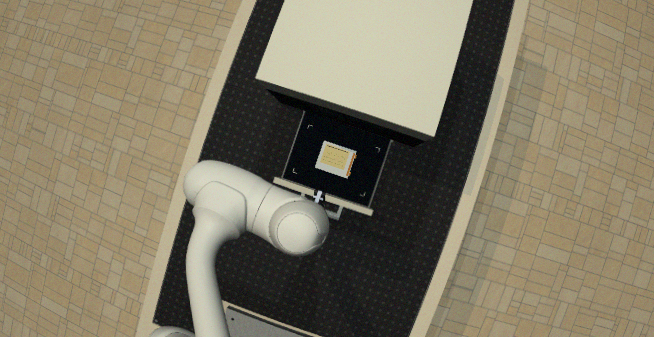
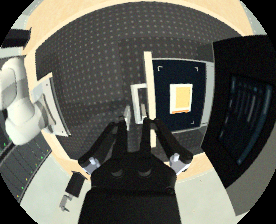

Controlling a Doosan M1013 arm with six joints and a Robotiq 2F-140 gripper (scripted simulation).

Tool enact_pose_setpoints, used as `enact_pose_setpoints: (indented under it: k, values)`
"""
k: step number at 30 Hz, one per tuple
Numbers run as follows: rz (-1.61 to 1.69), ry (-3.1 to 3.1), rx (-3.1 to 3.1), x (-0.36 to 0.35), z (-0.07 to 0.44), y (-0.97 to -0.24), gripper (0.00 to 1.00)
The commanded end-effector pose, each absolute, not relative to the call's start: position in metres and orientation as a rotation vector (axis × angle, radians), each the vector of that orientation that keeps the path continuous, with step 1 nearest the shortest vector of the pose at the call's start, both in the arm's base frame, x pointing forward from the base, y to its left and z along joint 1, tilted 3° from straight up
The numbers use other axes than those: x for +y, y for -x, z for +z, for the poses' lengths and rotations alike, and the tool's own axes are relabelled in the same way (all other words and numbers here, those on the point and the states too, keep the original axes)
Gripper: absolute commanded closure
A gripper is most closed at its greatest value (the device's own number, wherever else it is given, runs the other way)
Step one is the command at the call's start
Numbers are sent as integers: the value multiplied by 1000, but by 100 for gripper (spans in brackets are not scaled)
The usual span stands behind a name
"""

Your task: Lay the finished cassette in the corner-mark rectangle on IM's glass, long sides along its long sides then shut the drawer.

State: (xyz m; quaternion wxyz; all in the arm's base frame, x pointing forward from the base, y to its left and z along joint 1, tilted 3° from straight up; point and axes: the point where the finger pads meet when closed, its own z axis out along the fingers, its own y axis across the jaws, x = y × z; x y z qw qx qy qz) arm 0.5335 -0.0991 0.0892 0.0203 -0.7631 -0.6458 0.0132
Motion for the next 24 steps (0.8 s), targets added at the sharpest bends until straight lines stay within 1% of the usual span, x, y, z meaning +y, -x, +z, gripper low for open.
enact_pose_setpoints:
  k: [1,24]
  values:
    - [41,2367,-2003,-99,87,-533,73]
    - [41,2367,-2003,-99,59,-532,73]
